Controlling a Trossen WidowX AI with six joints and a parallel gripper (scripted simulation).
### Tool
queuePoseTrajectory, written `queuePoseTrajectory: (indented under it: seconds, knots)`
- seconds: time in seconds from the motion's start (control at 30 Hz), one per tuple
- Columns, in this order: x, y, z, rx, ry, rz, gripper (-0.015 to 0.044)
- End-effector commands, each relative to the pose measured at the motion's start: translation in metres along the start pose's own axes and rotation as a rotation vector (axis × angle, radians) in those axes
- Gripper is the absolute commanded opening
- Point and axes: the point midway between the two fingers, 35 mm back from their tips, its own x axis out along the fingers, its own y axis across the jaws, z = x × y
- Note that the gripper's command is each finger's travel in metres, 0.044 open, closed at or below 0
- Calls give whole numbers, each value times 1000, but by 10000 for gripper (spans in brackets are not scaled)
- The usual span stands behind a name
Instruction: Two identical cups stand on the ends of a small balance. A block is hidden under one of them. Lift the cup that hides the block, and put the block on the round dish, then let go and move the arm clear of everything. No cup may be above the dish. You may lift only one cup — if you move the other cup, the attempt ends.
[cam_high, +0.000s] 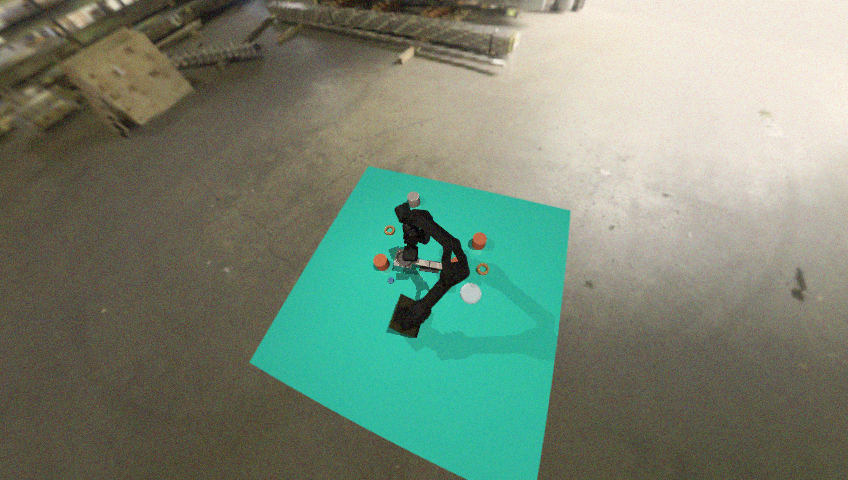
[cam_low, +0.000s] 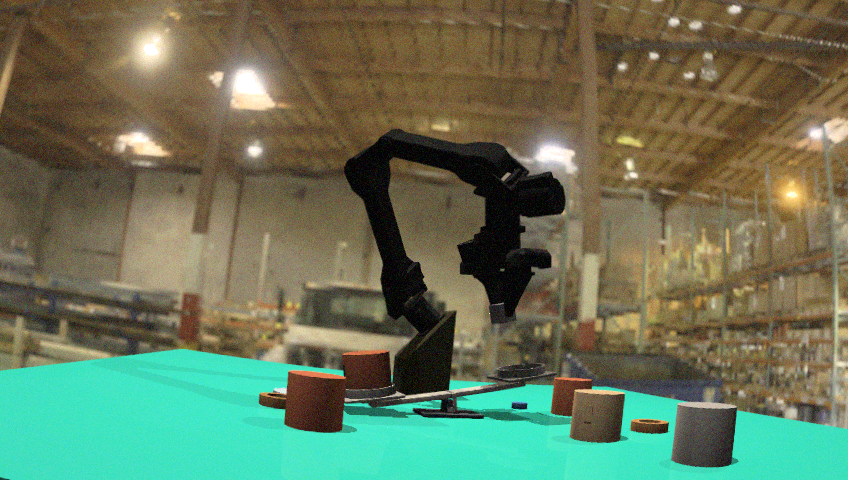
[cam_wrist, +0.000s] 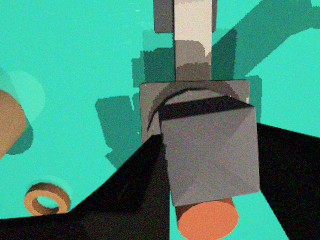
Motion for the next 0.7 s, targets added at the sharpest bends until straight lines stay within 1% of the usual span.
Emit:
queuePoseTrajectory:
  seconds: [0.0,0.67]
  knots:
    - [1,2,19,-6,16,16,0]
    - [14,-8,102,-23,58,64,0]
